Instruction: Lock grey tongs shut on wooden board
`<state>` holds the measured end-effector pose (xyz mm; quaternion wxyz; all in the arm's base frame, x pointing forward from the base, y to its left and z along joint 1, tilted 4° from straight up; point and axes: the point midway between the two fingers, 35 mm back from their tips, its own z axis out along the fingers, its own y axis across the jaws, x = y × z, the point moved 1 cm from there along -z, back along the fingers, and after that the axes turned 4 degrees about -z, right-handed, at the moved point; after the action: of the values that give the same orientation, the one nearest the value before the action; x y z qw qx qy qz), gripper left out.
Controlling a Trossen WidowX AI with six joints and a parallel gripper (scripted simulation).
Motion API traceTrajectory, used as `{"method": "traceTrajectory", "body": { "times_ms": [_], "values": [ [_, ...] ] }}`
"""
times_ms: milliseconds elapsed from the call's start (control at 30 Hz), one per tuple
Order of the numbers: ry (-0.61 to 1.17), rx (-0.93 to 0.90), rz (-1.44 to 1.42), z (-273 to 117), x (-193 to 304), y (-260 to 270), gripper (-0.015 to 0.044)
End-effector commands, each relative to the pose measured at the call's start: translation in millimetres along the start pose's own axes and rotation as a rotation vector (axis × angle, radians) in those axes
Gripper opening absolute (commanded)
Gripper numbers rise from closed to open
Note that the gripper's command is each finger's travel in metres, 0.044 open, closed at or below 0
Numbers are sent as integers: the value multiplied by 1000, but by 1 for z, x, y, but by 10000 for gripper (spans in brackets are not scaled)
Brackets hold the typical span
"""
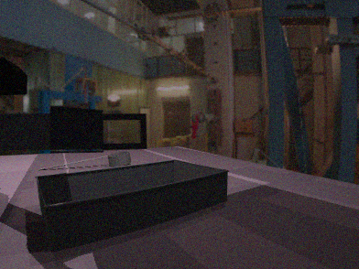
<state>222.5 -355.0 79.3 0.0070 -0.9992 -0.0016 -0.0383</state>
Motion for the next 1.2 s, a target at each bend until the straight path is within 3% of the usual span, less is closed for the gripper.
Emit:
{"method": "traceTrajectory", "body": {
  "times_ms": [0,267,1167],
  "values": [
    [4,-1,50,-1,-1,2,-150],
    [2,-3,-21,-1,-17,12,-150],
    [-14,-7,-592,-3,-161,64,-150]
  ]
}}
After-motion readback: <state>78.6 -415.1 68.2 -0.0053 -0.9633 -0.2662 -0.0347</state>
